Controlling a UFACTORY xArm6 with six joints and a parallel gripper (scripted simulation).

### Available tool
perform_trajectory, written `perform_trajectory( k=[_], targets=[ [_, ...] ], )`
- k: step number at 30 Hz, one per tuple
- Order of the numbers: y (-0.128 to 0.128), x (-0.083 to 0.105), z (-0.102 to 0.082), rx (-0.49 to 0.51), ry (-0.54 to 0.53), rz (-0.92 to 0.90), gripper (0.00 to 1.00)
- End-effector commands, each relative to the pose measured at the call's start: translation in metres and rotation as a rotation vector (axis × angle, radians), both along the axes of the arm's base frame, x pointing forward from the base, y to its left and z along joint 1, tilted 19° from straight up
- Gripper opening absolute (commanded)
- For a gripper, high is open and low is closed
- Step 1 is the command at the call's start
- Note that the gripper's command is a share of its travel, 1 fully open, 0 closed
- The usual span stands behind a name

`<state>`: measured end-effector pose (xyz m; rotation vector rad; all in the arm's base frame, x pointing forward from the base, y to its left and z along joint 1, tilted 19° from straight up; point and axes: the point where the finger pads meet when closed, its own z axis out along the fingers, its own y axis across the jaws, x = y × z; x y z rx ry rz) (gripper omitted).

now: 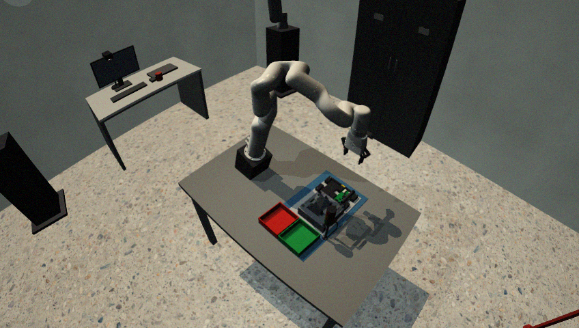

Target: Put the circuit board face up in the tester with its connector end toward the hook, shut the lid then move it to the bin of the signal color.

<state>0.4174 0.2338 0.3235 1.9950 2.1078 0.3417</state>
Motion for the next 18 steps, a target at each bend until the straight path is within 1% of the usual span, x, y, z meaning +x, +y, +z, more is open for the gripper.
perform_trajectory(
  k=[1,12,15,18],
  targets=[
    [0.0,0.001,0.002,0.003,-0.004,0.0,1.0],
    [0.001,0.001,0.001,0.003,-0.004,0.0,1.0],
    [0.001,0.003,-0.004,0.003,-0.004,0.0,1.0],
    [0.001,0.005,-0.012,0.003,-0.004,0.0,1.0]
  ],
)
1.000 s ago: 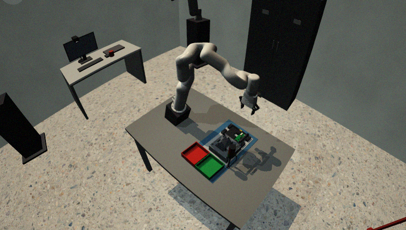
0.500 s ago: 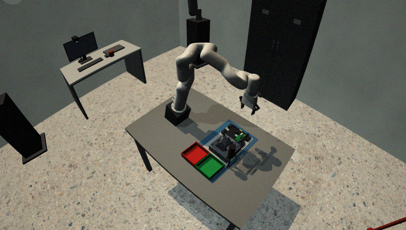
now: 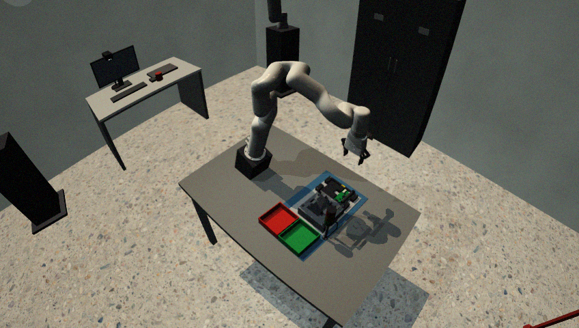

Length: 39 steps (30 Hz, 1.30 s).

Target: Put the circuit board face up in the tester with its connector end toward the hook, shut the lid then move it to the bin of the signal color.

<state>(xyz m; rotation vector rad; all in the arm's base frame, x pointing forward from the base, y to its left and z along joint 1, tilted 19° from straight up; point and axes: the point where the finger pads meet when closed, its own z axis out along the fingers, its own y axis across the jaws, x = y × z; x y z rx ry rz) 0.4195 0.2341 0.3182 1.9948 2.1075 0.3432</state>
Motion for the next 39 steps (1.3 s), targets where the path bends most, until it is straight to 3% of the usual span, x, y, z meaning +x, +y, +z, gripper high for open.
perform_trajectory(
  k=[1,9,11,26,28,34,39],
  targets=[
    [0.001,0.004,-0.01,0.002,-0.003,0.0,1.0],
    [0.002,0.019,-0.055,0.002,-0.003,0.0,1.0],
    [0.002,0.019,-0.055,0.002,-0.003,0.0,1.0],
    [0.004,0.057,-0.168,0.002,-0.003,0.0,1.0],
    [0.004,0.057,-0.168,0.002,-0.003,0.0,1.0],
    [0.005,0.07,-0.205,0.002,-0.003,0.0,1.0],
    [0.005,0.076,-0.224,0.002,-0.003,0.0,1.0]
  ],
)
